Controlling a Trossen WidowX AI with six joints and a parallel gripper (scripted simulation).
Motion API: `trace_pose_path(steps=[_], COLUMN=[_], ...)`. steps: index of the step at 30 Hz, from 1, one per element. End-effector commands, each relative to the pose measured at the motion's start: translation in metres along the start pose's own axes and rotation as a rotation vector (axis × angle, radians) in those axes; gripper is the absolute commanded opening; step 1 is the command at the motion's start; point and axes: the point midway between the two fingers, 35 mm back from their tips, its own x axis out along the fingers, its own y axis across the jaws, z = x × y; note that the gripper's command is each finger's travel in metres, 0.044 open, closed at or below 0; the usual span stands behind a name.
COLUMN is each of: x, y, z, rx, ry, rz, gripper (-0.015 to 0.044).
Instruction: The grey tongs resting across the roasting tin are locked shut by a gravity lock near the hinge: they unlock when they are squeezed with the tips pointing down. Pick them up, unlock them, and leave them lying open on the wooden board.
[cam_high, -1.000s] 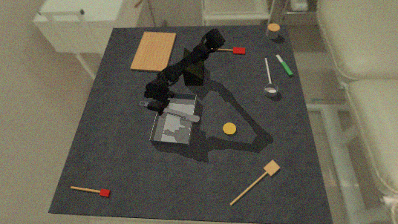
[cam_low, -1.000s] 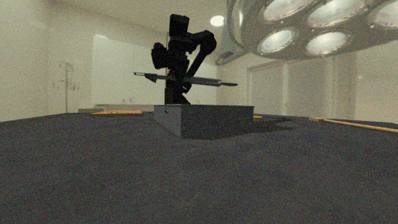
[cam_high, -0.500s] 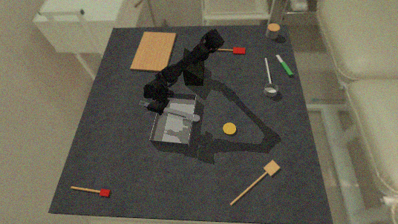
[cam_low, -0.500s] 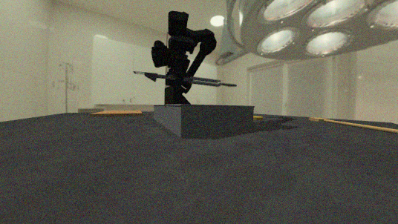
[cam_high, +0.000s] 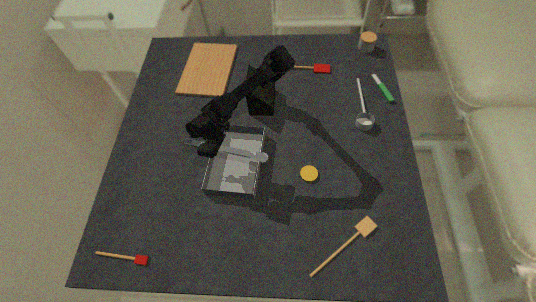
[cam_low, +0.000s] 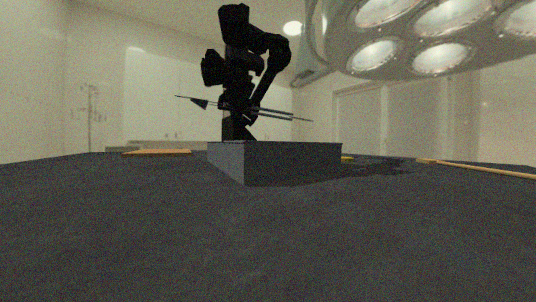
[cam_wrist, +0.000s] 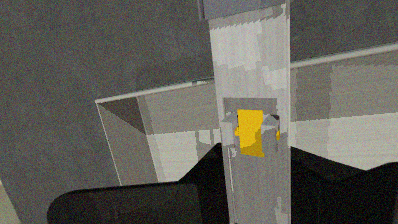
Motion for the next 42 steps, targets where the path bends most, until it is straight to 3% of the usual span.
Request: trace_pose_path(steps=[1,21,31,42], x=[0.001,-0.004,-0.005,-0.03], y=[0.0,-0.005,-0.005,-0.021], z=[0.002,-0.001,-0.001,0.059], rx=[-0.024,-0.152,-0.151,0.006], ry=[0.004,0.074,0.076,0.018], rz=[-0.047,-0.281,-0.282,-0.277], gripper=[-0.015,-0.015,-0.015,-0.015])
